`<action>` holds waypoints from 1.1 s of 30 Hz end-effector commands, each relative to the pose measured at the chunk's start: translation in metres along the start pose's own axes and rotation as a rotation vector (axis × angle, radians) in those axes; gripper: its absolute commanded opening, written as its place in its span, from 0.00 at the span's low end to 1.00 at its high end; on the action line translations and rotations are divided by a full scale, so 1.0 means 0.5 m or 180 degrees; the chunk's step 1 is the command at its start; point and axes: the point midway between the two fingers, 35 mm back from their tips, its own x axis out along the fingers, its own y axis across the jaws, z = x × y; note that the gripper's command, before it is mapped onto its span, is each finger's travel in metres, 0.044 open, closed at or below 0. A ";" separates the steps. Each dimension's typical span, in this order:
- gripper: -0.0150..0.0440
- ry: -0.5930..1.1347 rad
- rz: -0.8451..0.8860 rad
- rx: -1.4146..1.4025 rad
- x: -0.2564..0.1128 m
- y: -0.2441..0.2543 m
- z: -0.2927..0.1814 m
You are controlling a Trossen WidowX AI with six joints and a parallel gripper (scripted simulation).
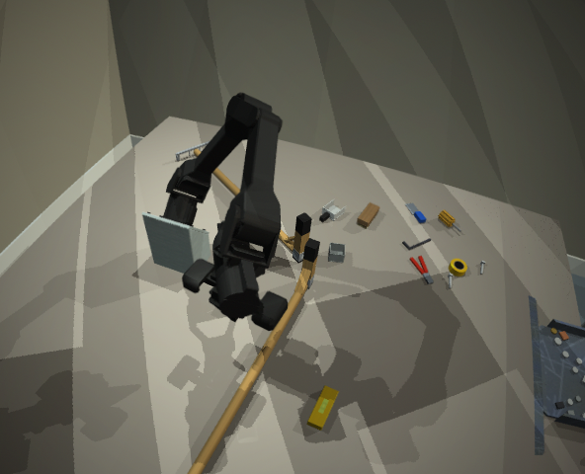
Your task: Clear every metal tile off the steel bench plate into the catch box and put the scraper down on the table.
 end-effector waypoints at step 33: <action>0.25 -0.0032 -0.0009 -0.0118 0.197 -0.003 0.002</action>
